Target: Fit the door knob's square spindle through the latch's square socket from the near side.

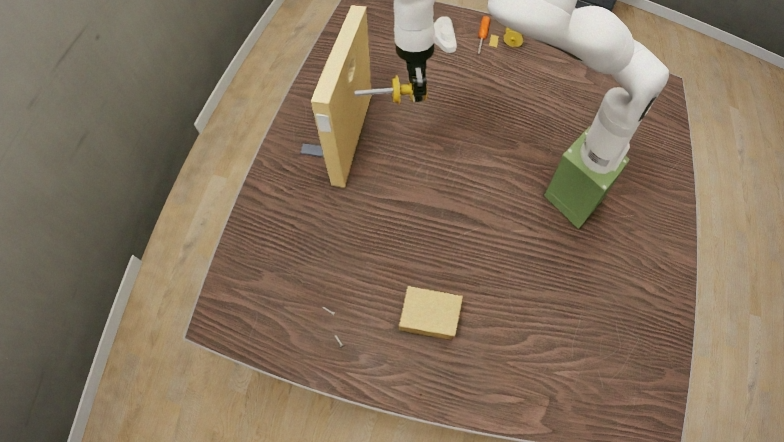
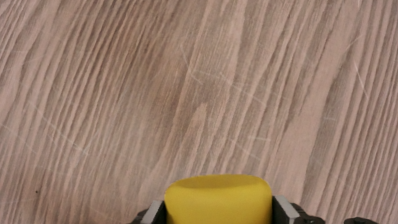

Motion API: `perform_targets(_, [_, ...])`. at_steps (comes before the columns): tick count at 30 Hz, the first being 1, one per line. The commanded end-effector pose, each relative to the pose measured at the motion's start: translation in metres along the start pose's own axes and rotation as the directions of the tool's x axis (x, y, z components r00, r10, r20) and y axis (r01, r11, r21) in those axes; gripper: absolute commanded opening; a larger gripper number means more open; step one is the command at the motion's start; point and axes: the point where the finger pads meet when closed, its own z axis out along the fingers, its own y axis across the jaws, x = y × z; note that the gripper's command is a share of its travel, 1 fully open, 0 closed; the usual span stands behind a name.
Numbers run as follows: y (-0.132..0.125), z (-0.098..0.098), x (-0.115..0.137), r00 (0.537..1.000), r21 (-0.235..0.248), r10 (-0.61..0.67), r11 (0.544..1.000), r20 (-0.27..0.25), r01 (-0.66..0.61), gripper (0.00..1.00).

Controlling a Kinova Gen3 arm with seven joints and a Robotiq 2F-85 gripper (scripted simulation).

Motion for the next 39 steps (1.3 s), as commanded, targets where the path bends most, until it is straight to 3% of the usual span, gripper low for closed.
perform_targets(1, [-0.001, -0.001, 0.000, 1.000, 0.001, 0.006, 1.000, 0.000, -0.006, 0.63])
perform_targets(39, [-0.010, -0.012, 0.004, 0.975, -0.004, 0.220, 0.975, -0.008, -0.220, 0.63])
